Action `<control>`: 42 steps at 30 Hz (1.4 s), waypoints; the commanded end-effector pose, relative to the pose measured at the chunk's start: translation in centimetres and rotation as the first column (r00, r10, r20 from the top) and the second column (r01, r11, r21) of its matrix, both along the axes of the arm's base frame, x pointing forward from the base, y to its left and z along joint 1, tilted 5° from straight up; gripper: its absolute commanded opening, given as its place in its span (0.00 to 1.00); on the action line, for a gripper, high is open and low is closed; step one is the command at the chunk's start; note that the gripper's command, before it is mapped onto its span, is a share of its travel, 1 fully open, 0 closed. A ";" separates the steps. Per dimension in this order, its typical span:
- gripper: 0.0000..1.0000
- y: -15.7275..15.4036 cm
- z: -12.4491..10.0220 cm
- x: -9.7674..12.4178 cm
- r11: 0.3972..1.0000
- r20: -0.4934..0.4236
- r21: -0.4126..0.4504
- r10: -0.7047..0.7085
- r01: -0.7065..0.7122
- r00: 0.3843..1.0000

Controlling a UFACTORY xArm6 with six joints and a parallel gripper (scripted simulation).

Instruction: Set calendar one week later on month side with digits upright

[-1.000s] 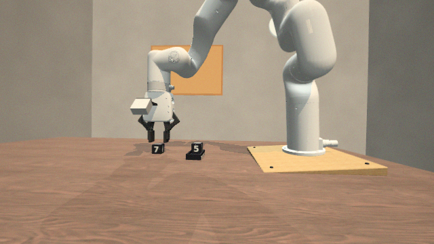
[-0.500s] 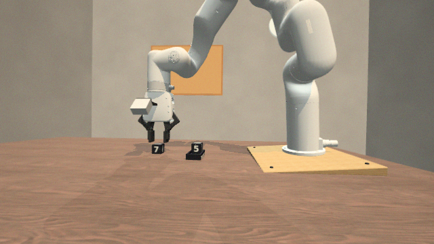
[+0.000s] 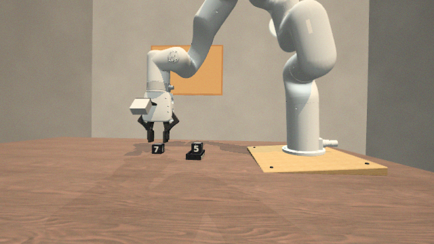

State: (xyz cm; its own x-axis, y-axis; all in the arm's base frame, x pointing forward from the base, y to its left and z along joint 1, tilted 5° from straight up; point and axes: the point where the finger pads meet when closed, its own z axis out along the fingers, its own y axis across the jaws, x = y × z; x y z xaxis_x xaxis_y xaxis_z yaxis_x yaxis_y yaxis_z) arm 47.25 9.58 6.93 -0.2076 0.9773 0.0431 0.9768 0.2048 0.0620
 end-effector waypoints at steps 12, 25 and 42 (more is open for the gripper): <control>0.49 0.0 0.2 0.1 1.000 0.004 0.001 0.000 0.000 1.000; 0.49 0.0 0.2 0.1 1.000 0.004 0.001 0.000 0.000 1.000; 0.49 0.0 -0.3 0.2 1.000 0.004 0.001 0.000 0.000 1.000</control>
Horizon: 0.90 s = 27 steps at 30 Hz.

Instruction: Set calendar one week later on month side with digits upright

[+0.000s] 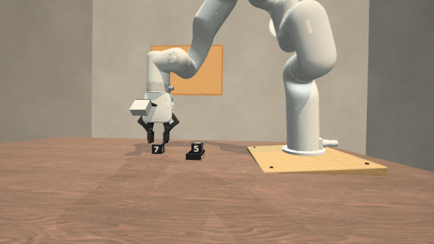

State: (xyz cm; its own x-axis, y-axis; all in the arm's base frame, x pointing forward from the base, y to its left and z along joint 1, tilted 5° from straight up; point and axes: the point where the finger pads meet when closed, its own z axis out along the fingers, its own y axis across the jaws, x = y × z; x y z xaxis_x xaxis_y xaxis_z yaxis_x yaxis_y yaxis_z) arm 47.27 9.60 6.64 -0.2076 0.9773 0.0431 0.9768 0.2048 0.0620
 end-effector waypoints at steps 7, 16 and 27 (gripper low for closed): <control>0.49 0.1 -1.1 0.2 1.000 0.004 0.001 0.000 0.000 1.000; 0.49 0.2 -2.2 0.3 1.000 0.004 0.001 0.000 0.000 1.000; 0.49 0.2 -2.4 0.3 1.000 0.004 0.001 0.000 0.000 1.000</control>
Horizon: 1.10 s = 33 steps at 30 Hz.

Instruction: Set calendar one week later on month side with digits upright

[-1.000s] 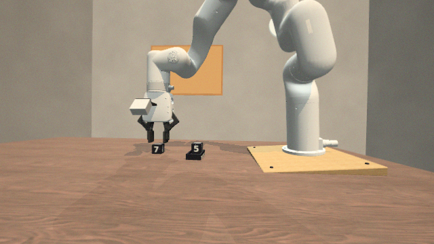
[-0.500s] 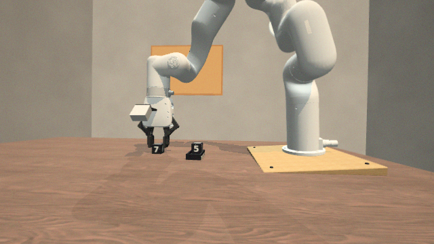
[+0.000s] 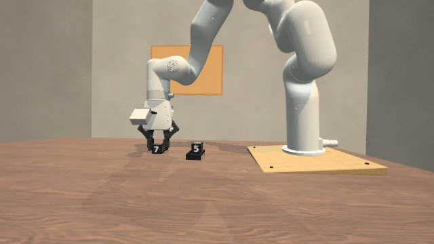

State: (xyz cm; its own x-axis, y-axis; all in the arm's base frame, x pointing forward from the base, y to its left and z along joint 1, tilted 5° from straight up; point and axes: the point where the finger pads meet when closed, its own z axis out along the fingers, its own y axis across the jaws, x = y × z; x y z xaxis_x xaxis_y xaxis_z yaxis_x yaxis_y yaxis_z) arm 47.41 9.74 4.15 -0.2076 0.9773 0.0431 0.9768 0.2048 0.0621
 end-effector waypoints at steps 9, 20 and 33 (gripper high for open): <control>0.49 0.0 0.1 0.1 1.000 0.004 0.001 0.000 0.000 1.000; 0.49 0.0 0.1 0.1 1.000 0.004 0.001 0.000 0.000 1.000; 0.29 0.0 0.1 0.1 1.000 0.004 0.001 0.000 0.000 1.000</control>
